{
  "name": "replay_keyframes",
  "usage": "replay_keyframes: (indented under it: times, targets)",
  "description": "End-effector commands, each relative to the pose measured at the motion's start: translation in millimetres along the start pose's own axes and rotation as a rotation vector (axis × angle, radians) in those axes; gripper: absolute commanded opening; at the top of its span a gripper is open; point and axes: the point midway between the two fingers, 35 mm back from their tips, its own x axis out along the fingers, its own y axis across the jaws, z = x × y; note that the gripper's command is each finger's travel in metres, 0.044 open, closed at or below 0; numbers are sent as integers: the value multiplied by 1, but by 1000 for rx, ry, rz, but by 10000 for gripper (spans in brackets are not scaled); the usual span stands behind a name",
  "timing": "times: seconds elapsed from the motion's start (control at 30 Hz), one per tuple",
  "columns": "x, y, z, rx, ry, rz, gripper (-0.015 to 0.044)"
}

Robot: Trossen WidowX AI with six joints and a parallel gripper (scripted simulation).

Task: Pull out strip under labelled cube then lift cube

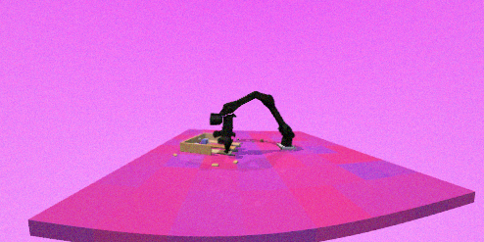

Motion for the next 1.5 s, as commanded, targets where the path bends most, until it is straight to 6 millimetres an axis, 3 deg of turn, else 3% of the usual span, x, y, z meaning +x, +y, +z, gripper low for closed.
replay_keyframes:
  times: [0.0, 1.47]
  targets:
    - [1, -1, 0, 5, -3, -4, 0]
    - [5, 0, 0, 5, -3, -4, 0]
